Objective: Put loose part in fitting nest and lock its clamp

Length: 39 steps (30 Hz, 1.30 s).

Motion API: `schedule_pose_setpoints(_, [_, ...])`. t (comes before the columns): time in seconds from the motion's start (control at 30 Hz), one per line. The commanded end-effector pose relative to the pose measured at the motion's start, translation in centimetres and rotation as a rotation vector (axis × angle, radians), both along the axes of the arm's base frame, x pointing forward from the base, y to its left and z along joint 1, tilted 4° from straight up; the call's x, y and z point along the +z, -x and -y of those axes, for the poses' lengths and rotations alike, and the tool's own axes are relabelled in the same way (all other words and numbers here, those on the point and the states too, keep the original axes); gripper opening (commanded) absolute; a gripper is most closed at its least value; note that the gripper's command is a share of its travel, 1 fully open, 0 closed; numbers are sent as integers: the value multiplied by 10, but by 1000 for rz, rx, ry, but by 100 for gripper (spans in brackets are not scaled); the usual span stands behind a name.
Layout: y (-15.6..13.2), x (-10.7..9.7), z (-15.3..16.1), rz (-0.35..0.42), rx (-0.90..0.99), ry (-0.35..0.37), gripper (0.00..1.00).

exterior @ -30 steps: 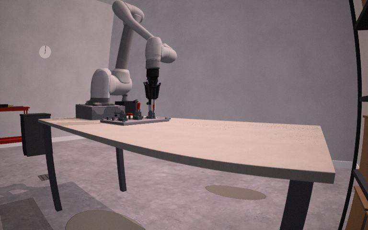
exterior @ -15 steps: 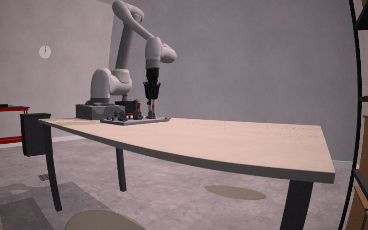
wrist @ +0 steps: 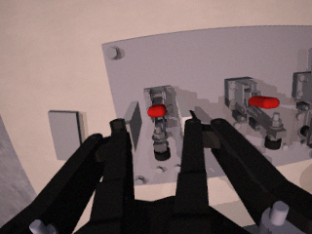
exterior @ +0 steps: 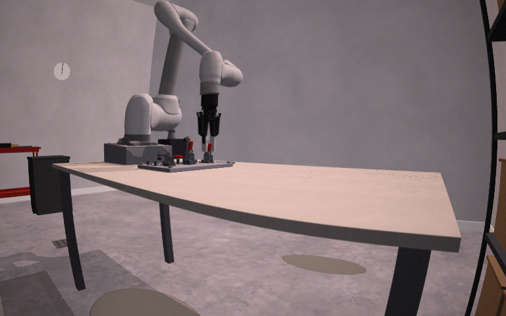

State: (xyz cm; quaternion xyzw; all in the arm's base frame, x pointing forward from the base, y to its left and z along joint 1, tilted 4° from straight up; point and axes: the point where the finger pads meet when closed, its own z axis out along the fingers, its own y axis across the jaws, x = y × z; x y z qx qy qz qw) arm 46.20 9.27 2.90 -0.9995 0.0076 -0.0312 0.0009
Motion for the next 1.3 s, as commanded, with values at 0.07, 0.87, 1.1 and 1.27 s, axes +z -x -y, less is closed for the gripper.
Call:
schedule_pose_setpoints(0.07, [0, 0, 0, 0, 0, 0, 35])
schedule_pose_setpoints(0.87, [0, 3, 0, 0, 0, 0, 35])
schedule_pose_setpoints(1.1, [1, 23, 0, 0, 0, 0, 35])
schedule_pose_setpoints(1.27, [2, 35, 0, 0, 0, 0, 35])
